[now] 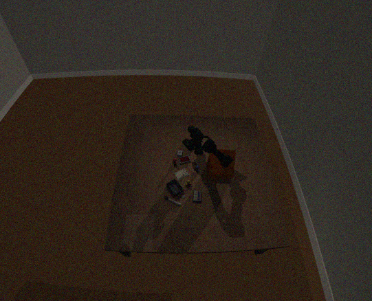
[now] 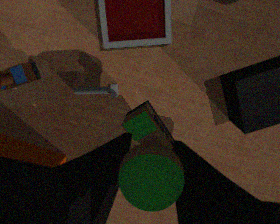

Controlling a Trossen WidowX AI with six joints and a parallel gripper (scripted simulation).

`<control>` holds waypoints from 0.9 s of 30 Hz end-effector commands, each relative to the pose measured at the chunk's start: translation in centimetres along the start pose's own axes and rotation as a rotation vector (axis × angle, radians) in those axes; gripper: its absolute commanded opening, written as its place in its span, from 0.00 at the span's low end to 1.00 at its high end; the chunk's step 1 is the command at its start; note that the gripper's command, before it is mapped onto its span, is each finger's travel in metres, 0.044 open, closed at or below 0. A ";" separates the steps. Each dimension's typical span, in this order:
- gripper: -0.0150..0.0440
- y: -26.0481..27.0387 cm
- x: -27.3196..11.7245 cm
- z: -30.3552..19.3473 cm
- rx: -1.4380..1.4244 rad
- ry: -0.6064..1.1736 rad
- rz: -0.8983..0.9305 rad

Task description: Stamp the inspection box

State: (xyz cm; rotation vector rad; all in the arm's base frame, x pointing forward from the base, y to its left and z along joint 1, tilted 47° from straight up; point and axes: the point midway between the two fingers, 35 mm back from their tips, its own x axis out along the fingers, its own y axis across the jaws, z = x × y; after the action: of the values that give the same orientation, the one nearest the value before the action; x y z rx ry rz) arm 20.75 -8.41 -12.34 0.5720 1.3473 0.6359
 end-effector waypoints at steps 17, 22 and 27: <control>0.25 0.1 3.3 0.0 0.006 -0.003 0.005; 0.25 0.2 4.2 0.0 0.006 -0.004 0.006; 0.25 0.3 5.0 -0.1 0.006 -0.004 0.007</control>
State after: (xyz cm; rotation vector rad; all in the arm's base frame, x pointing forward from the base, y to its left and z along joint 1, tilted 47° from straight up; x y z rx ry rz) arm 21.21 -5.14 -15.37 0.5730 1.3458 0.6374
